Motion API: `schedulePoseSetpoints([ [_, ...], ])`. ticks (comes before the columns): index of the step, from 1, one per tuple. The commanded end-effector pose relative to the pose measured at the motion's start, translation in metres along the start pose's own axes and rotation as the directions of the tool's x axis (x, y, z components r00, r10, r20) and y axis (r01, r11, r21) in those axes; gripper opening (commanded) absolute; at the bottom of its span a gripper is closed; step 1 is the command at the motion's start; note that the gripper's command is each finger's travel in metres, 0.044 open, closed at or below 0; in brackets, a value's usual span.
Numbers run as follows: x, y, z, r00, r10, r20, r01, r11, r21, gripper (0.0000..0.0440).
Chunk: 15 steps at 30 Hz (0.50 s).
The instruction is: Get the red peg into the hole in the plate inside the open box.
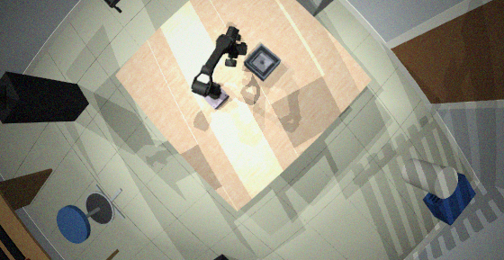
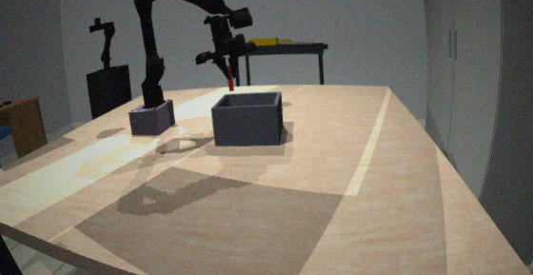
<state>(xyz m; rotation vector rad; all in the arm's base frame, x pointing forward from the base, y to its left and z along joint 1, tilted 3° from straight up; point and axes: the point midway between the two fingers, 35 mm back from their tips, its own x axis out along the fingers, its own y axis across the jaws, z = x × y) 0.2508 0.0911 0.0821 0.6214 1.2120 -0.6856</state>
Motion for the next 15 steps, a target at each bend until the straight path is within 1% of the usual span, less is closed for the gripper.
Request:
schedulePoseSetpoints([
  [1,-0.006,0.004,0.015,1.0,0.004,0.023,-0.004,1.0,0.003,0.0],
  [6,-0.01,0.005,0.04,0.999,0.0,0.038,-0.001,1.0,0.029,0.0],
  [15,-0.007,0.0,0.08,0.999,-0.01,0.049,0.005,0.996,0.091,0.0],
])
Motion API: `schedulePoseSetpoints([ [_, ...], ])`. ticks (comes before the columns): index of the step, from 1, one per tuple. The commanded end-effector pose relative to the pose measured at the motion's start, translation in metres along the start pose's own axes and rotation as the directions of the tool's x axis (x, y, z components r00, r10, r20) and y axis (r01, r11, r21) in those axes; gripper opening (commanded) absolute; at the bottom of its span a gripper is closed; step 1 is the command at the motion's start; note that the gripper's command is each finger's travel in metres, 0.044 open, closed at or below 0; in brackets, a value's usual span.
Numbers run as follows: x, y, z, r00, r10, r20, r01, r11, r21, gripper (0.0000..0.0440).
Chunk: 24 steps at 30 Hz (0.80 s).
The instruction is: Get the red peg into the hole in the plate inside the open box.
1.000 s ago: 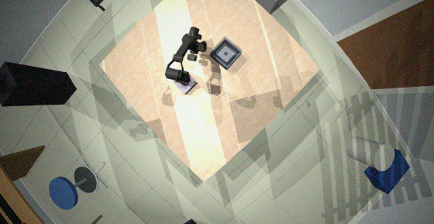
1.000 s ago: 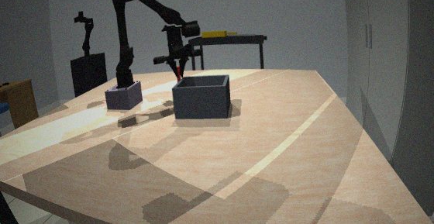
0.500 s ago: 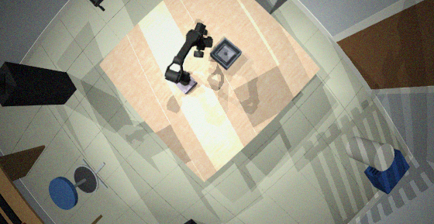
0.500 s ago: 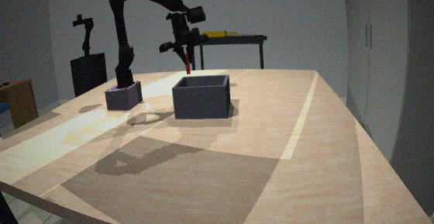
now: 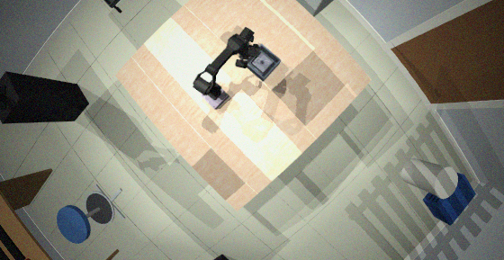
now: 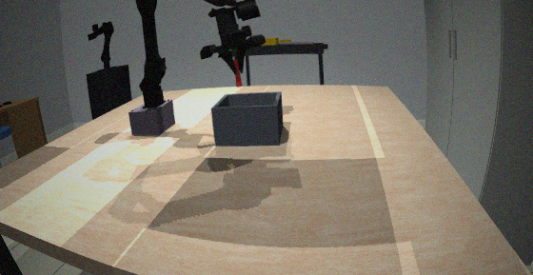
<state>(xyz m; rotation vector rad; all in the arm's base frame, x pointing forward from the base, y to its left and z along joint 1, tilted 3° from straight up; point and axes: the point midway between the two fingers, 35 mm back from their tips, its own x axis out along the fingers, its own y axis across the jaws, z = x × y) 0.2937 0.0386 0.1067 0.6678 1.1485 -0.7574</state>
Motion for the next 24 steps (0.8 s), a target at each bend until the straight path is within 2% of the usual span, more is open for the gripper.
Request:
schedulePoseSetpoints([
  [1,0.002,0.0,0.013,1.0,0.001,0.004,-0.001,1.0,0.013,0.0],
  [14,0.025,-0.005,0.062,1.0,-0.012,-0.002,0.013,0.995,0.096,0.0001],
  [24,0.053,-0.009,0.078,0.999,-0.028,-0.043,0.033,0.991,0.128,0.0001],
])
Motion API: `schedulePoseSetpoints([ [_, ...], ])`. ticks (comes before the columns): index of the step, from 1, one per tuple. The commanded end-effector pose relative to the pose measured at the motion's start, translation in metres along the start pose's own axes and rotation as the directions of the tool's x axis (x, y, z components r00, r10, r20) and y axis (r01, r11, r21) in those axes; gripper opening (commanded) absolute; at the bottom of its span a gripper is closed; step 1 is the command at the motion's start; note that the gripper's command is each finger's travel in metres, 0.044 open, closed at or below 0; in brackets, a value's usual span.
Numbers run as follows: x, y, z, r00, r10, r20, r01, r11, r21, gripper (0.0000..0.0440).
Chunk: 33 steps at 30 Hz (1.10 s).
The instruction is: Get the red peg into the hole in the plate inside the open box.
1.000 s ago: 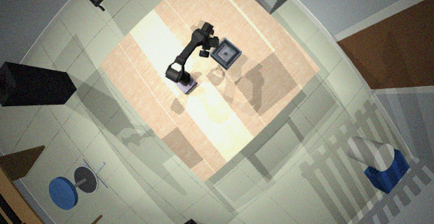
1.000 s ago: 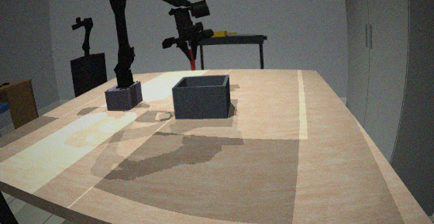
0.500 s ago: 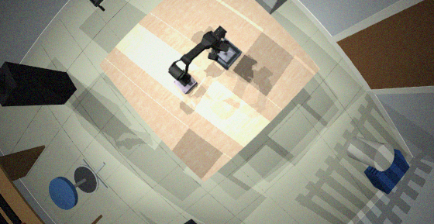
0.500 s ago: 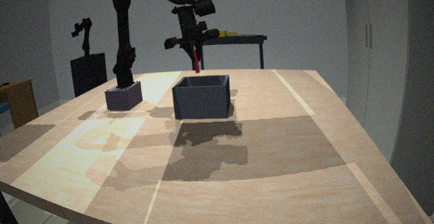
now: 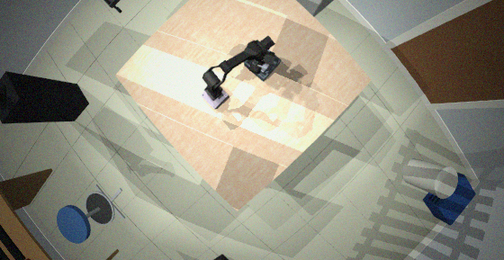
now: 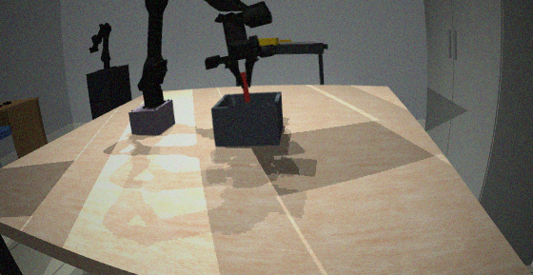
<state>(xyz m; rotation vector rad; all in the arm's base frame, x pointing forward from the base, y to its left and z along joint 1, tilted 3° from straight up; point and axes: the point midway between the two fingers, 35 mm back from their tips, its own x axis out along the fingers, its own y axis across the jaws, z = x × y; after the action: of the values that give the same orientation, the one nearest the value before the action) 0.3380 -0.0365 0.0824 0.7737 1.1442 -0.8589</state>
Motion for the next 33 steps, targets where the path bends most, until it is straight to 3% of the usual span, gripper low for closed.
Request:
schedulePoseSetpoints([
  [1,0.01,0.001,0.002,1.0,-0.003,-0.018,0.003,1.0,-0.003,0.0002],
  [4,0.021,0.0,0.003,0.999,-0.016,-0.032,0.015,1.0,-0.007,0.0027],
  [9,0.038,-0.002,0.004,0.998,-0.045,-0.053,0.043,0.998,-0.036,0.0136],
  [12,0.044,0.002,0.007,0.997,-0.049,-0.056,0.046,0.998,-0.042,0.0149],
  [25,0.052,0.024,0.045,1.0,-0.014,-0.012,0.014,0.998,-0.059,0.0433],
  [33,0.048,0.033,0.08,0.997,0.036,0.065,-0.034,0.999,-0.029,0.044],
])
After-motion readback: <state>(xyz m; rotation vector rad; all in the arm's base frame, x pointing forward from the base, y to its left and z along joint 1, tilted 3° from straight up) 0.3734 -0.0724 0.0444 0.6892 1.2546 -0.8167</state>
